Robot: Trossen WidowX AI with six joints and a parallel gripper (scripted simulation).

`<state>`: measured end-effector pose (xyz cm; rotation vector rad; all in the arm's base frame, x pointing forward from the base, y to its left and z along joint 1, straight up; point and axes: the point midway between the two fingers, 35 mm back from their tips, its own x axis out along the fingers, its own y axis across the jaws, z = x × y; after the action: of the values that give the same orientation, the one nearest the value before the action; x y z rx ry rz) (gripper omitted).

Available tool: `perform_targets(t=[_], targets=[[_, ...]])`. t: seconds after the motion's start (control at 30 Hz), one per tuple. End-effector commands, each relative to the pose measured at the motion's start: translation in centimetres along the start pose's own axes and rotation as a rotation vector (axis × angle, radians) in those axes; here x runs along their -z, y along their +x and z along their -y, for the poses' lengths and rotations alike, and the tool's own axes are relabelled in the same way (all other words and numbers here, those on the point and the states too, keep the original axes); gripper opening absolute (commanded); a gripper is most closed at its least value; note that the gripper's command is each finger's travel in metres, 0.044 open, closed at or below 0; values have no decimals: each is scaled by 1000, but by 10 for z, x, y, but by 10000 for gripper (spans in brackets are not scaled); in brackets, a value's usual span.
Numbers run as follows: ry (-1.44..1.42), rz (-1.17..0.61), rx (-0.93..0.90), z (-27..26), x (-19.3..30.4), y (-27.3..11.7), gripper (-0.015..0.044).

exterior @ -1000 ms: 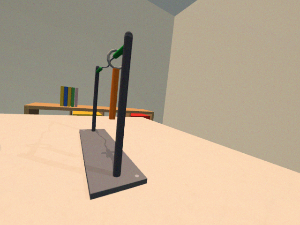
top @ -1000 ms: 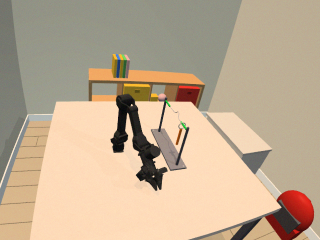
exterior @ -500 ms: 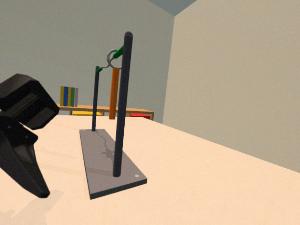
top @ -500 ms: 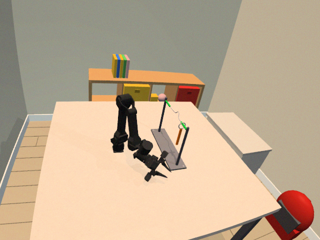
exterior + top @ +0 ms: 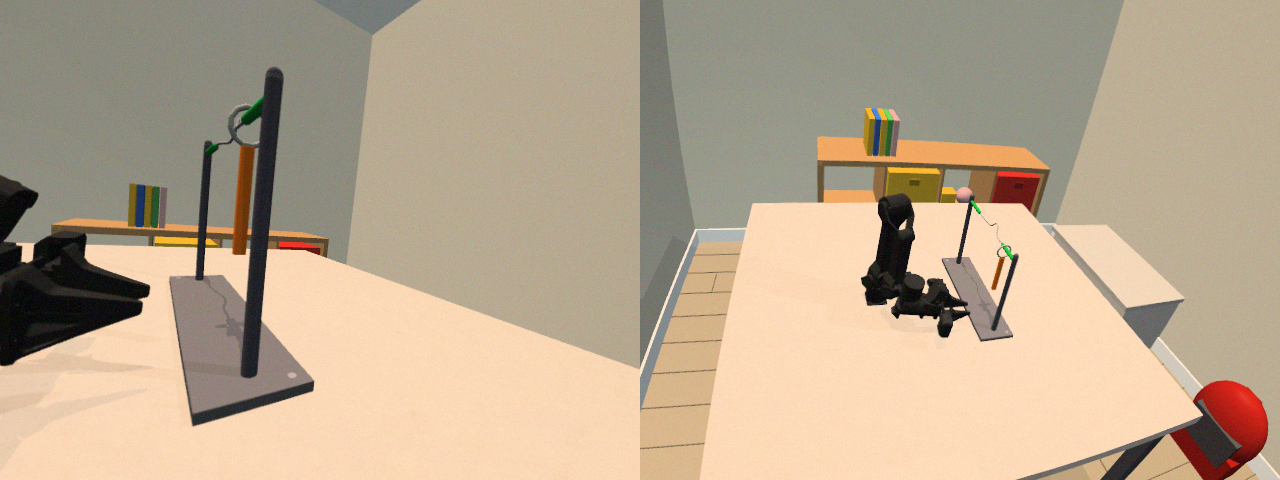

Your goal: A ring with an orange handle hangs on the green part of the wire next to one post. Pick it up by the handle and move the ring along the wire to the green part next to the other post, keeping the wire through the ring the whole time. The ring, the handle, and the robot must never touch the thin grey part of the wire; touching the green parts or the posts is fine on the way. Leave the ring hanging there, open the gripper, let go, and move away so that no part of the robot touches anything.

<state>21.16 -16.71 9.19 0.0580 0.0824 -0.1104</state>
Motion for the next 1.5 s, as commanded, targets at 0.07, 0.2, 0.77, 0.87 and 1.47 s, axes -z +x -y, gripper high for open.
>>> perform_targets(t=[0.07,0.2,0.77,0.87,1.47], targets=[[-156,27,-106,-28,1,-8,160],[-156,27,-106,-28,1,-8,160],[-71,93,-118,-42,-52,39,160],[-71,93,-118,-42,-52,39,160],[-71,96,-118,-42,-56,63,160]])
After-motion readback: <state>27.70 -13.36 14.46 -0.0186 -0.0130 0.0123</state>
